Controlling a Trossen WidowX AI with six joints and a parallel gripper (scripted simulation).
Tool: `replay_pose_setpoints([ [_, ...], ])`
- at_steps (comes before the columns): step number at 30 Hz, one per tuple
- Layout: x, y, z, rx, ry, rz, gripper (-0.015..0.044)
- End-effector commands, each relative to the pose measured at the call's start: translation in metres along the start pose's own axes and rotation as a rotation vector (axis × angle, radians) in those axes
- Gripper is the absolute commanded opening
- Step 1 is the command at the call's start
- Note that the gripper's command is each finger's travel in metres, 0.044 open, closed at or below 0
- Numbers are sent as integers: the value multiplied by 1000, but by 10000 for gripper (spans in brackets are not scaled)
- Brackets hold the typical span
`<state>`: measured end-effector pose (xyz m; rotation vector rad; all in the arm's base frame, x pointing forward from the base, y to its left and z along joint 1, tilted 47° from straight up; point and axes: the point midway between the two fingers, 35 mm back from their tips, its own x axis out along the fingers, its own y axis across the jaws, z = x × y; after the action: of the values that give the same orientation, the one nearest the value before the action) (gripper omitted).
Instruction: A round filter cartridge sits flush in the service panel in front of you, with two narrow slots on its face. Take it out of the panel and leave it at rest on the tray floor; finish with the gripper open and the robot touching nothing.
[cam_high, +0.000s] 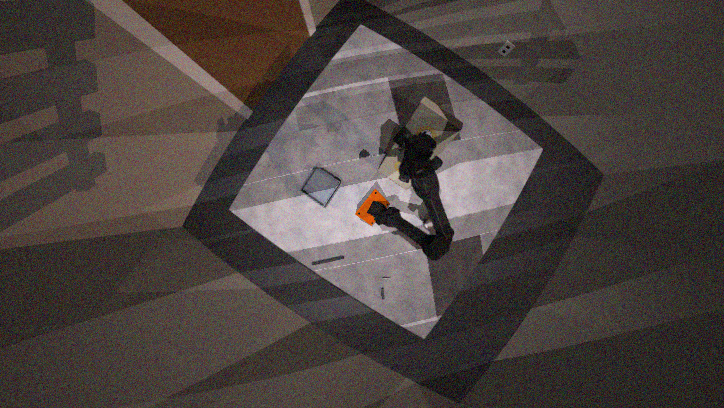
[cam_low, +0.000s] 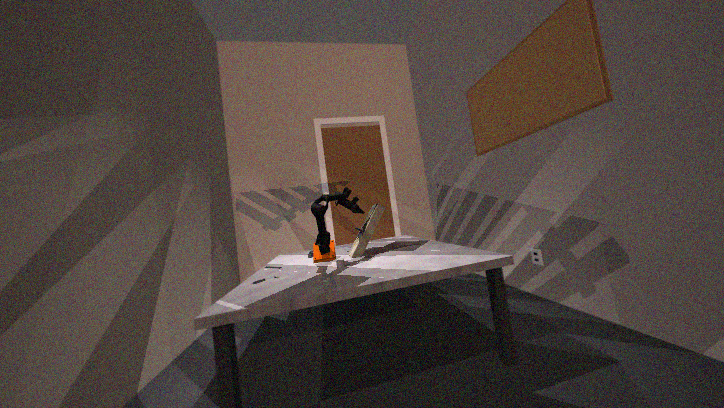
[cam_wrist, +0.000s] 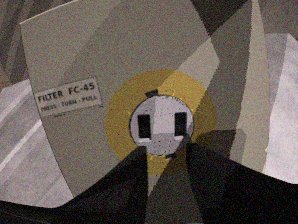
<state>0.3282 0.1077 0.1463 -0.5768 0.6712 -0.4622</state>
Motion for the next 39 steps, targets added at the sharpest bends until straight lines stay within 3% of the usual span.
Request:
replay_pose_setpoints([
  [1, 7, 1, -3, -10, 7, 3, 96],
  [20, 37, -2, -3, -10, 0, -1, 96],
  [39, 38, 0, -5, -10, 0, -2, 96],
])
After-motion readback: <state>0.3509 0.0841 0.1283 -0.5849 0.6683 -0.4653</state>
